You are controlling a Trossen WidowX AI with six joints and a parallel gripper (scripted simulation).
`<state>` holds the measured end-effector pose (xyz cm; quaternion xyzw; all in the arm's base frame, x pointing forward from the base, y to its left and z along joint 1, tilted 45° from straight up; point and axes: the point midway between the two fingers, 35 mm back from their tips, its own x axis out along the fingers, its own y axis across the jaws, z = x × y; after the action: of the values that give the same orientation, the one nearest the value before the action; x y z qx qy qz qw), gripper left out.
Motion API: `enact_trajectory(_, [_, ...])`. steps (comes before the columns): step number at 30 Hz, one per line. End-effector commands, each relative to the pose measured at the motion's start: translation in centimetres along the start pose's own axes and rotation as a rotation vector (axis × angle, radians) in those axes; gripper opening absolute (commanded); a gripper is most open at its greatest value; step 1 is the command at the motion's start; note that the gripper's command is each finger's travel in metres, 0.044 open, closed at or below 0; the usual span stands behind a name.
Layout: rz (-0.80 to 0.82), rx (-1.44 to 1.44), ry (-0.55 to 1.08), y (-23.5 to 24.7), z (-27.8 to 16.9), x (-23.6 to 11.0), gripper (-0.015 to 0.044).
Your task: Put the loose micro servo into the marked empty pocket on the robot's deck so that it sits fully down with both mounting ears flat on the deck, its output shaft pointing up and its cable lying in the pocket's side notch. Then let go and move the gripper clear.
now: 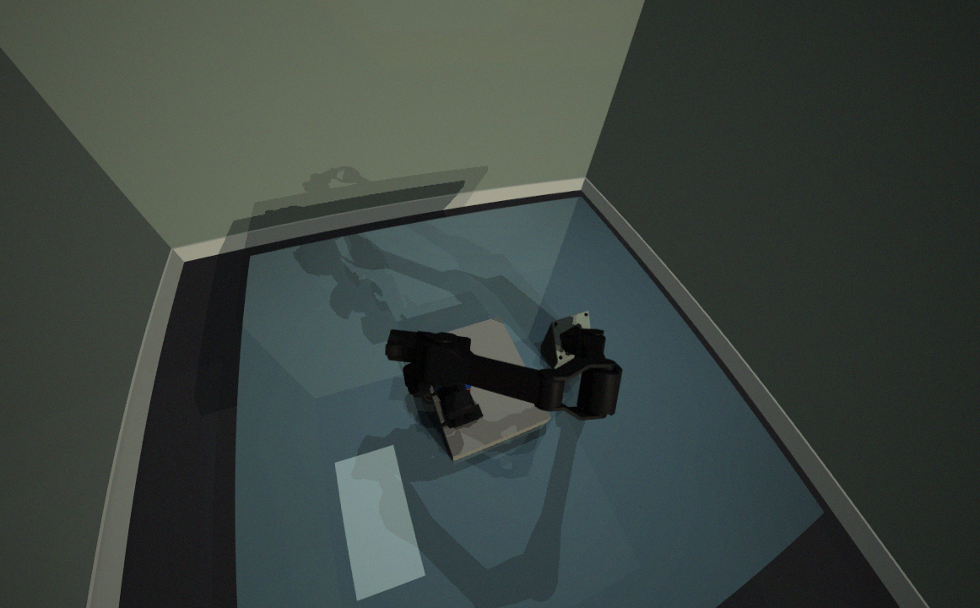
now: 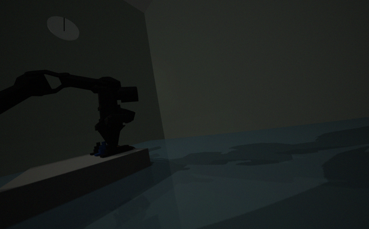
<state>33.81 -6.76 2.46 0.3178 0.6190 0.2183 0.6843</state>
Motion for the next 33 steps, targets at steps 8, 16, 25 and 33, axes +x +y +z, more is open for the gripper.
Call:
enact_trajectory(8, [-0.003, 0.006, -0.011, -0.3, -1.0, -3.4, 0.0240])
enact_trajectory(16, [-0.010, 0.002, -0.003, -0.4, -10.0, -9.0, 0.0440])
enact_trajectory(25, [-0.011, 0.017, -0.012, -0.4, -10.9, -10.4, 0.0440])
enact_trajectory(33, [-0.027, 0.074, -0.044, -0.7, -10.7, -13.8, 0.0440])
